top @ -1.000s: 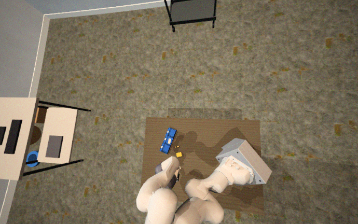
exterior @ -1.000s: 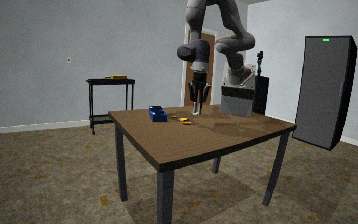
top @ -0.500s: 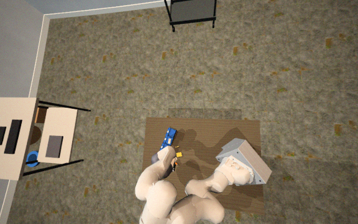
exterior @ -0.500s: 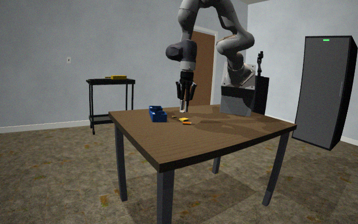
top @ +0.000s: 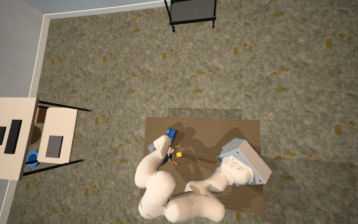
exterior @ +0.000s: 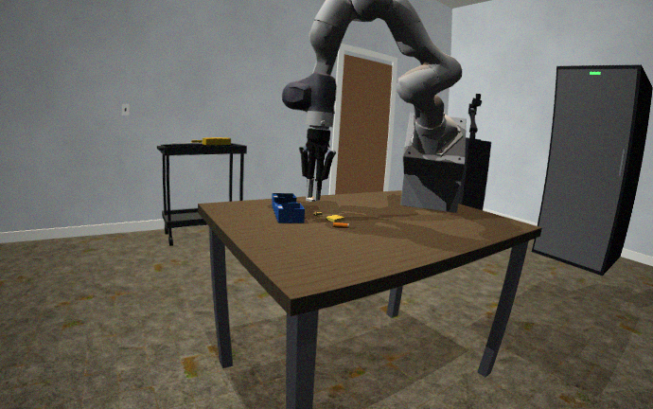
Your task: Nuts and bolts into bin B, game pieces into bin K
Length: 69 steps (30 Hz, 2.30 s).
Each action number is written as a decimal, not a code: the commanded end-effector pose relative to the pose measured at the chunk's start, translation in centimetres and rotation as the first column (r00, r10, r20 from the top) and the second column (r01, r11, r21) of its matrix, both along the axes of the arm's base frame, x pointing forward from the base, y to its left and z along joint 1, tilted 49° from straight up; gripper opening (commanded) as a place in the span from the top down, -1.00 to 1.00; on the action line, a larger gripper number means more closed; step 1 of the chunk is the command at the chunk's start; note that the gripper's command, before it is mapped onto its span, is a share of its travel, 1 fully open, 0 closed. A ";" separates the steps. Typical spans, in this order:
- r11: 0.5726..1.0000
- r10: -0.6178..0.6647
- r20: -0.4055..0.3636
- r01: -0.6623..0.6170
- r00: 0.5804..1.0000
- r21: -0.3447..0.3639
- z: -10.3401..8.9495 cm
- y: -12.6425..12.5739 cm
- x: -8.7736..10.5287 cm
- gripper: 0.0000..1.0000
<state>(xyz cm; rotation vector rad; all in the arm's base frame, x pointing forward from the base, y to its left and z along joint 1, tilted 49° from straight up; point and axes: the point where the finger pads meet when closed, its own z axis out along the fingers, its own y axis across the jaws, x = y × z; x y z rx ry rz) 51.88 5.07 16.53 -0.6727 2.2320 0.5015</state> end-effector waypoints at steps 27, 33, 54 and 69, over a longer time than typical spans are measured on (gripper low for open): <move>0.863 -0.344 -0.369 0.446 0.863 0.239 -1.8 -8.1 6.1 0.75; 0.806 -0.387 -0.444 0.530 0.808 0.262 -1.8 -8.1 6.1 0.75; 0.565 -0.457 -0.675 0.775 0.579 0.282 -1.8 -8.1 6.1 0.75; 0.388 -0.441 -0.795 0.888 0.416 0.249 -1.7 -7.9 6.0 0.75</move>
